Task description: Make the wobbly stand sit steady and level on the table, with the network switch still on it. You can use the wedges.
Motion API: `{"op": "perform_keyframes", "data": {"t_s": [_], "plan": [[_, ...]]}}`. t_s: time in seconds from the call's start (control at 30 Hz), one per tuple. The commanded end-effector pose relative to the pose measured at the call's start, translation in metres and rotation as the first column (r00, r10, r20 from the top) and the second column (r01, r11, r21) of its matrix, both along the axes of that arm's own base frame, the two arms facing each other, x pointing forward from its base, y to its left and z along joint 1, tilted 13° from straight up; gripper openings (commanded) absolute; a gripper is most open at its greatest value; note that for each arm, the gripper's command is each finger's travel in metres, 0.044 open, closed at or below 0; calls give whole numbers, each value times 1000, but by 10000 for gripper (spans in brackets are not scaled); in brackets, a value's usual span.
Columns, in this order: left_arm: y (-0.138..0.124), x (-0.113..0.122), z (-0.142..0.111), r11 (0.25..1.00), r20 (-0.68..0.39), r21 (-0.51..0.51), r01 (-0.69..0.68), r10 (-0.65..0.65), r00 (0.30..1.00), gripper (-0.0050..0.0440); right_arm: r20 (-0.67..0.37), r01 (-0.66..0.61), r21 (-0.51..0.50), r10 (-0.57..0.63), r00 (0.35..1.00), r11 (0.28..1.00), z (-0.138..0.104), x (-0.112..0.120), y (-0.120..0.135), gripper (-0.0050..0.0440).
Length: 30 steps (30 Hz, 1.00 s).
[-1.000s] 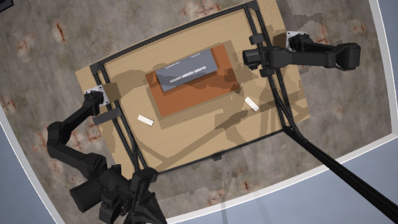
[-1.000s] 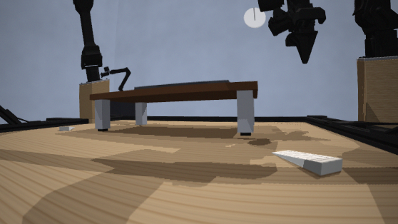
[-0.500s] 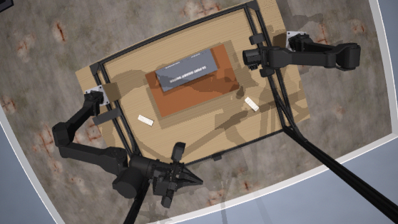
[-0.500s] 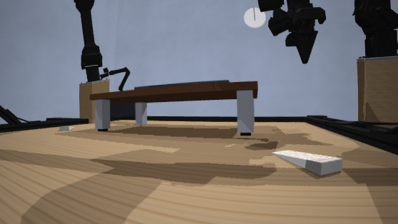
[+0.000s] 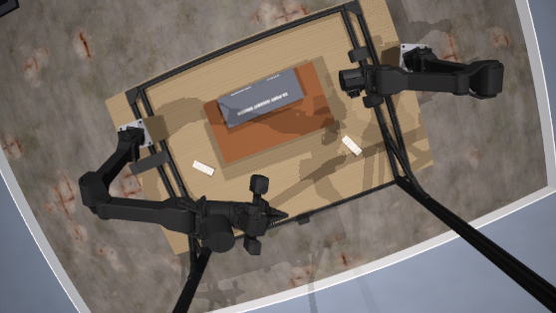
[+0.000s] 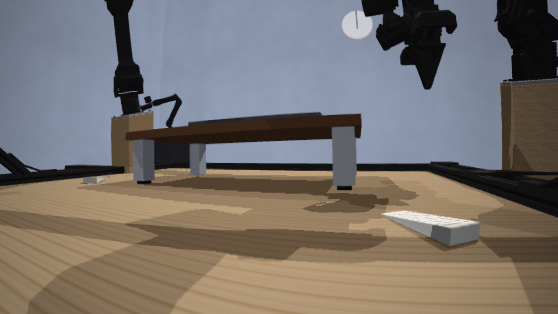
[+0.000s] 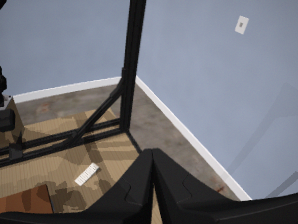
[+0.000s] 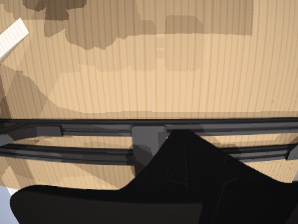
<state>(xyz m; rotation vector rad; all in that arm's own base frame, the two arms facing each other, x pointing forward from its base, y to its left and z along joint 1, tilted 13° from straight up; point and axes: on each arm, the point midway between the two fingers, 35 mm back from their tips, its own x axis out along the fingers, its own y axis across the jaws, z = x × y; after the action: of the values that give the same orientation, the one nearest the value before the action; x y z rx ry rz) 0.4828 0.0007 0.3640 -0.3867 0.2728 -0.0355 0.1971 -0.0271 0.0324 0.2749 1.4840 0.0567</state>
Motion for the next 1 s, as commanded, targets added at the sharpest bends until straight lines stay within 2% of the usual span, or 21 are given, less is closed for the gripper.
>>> {"op": "perform_keyframes", "data": {"t_s": [0.0, 0.1, 0.27, 0.43, 0.67, 0.8, 0.97], "plan": [[-2, 3, -15, 1000, -40, -10, 7, -7, 999, 0, 0, 0, 0, 0, 1000, 1000, 0, 0, 0, 0], [-2, 1, -21, 1000, -60, -12, 4, -4, 998, 0, 0, 0, 0, 0, 1000, 1000, 0, 0, 0, 0], [-9, -6, -92, 998, -281, -58, 5, -21, 959, 0, 0, 0, 0, 0, 1000, 1000, 0, 0, 0, 0], [-16, -26, -158, 995, -489, -99, -12, -38, 872, 0, 0, 0, 0, 0, 1000, 1000, 0, 0, 0, 0], [-15, -29, -160, 995, -503, -99, -17, -35, 864, 0, 0, 0, 0, 0, 1000, 1000, 0, 0, 0, 0], [-21, -54, -208, 991, -652, -125, -43, -49, 757, 0, 0, 0, 0, 0, 1000, 1000, 0, 0, 0, 0], [-27, -92, -260, 986, -806, -143, -86, -65, 588, 0, 0, 0, 0, 0, 1000, 1000, 0, 0, 0, 0]]}}
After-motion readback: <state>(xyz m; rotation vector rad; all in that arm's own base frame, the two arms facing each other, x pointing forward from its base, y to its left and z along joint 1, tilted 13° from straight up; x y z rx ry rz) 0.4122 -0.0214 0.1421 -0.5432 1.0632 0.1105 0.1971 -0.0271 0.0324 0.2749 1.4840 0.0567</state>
